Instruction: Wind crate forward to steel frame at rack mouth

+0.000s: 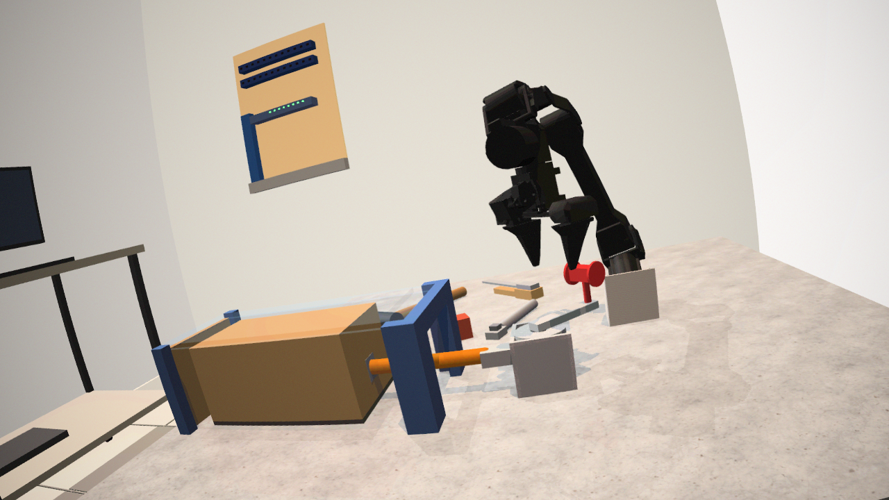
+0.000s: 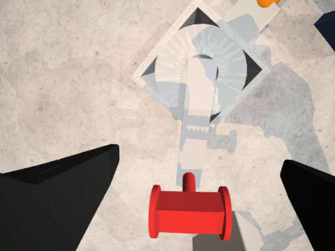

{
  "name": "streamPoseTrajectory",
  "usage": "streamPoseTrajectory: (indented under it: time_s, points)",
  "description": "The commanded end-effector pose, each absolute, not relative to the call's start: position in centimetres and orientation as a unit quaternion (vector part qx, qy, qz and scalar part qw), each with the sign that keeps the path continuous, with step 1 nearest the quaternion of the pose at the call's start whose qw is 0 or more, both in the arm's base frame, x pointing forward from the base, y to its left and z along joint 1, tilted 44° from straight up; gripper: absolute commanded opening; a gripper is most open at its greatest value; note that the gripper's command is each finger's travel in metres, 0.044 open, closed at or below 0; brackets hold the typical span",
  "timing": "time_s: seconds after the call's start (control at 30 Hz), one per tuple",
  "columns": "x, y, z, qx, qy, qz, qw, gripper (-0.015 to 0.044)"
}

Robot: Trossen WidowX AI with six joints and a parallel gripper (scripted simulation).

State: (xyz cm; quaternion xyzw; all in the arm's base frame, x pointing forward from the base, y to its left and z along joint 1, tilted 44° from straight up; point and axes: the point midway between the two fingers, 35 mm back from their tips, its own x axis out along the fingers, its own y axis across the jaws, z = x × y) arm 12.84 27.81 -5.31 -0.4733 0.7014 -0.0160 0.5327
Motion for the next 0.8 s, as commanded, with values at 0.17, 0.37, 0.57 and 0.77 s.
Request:
streamPoseTrajectory:
  time_s: [0.17, 0.37, 0.57, 0.77]
  points:
    - [12.20, 30.19, -1.86, -0.471, 0.694, -0.006, 0.544, 0.0440]
    - [12.28, 30.15, -2.08, -0.471, 0.692, -0.001, 0.547, 0.0335]
    - [12.28, 30.15, -2.08, -0.471, 0.692, -0.001, 0.547, 0.0177]
    - [12.28, 30.15, -2.08, -0.471, 0.692, -0.001, 0.547, 0.0020]
